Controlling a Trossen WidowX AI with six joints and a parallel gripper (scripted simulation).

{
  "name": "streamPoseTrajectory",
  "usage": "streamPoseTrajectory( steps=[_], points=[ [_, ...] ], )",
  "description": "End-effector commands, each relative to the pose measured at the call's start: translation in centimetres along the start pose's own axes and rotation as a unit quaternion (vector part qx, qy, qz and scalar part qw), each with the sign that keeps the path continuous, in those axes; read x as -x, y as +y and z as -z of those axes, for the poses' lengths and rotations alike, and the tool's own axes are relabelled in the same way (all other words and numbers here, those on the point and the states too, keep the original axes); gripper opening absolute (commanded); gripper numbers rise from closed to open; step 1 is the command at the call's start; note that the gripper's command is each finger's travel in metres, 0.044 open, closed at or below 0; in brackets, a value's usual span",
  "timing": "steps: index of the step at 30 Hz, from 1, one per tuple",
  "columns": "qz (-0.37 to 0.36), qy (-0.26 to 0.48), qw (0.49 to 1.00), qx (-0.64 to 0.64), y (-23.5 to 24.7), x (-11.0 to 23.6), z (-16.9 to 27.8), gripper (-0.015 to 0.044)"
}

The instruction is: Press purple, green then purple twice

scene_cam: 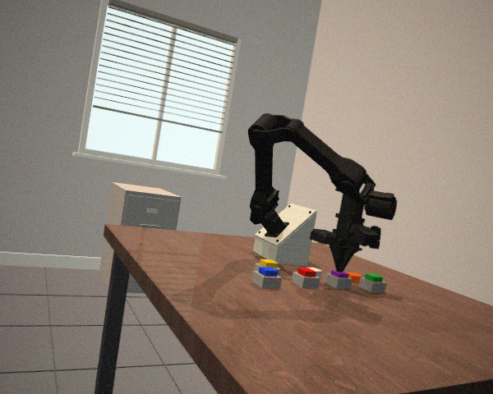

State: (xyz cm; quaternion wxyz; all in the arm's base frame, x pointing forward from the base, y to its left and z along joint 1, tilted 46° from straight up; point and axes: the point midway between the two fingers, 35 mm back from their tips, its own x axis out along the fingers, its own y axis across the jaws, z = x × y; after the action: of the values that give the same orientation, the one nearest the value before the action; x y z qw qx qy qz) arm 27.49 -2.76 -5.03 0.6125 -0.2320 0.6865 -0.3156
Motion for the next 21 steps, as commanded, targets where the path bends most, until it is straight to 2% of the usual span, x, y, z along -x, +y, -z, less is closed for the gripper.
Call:
streamPoseTrajectory(
  steps=[1, 6, 11, 16, 21],
  points=[
    [-0.003, -0.005, 1.0, 0.0, 0.1, 2.5, -0.1, 0.002],
    [-0.003, -0.005, 1.0, 0.0, 0.1, 3.1, -0.1, 0.002],
    [-0.004, -0.005, 1.0, 0.0, 0.1, 8.7, -0.1, 0.002],
    [-0.004, -0.005, 1.0, 0.0, 0.3, 9.0, -0.1, 0.002],
    [-0.006, -0.005, 1.0, 0.0, 5.8, 9.4, -2.2, 0.002]
  ],
)
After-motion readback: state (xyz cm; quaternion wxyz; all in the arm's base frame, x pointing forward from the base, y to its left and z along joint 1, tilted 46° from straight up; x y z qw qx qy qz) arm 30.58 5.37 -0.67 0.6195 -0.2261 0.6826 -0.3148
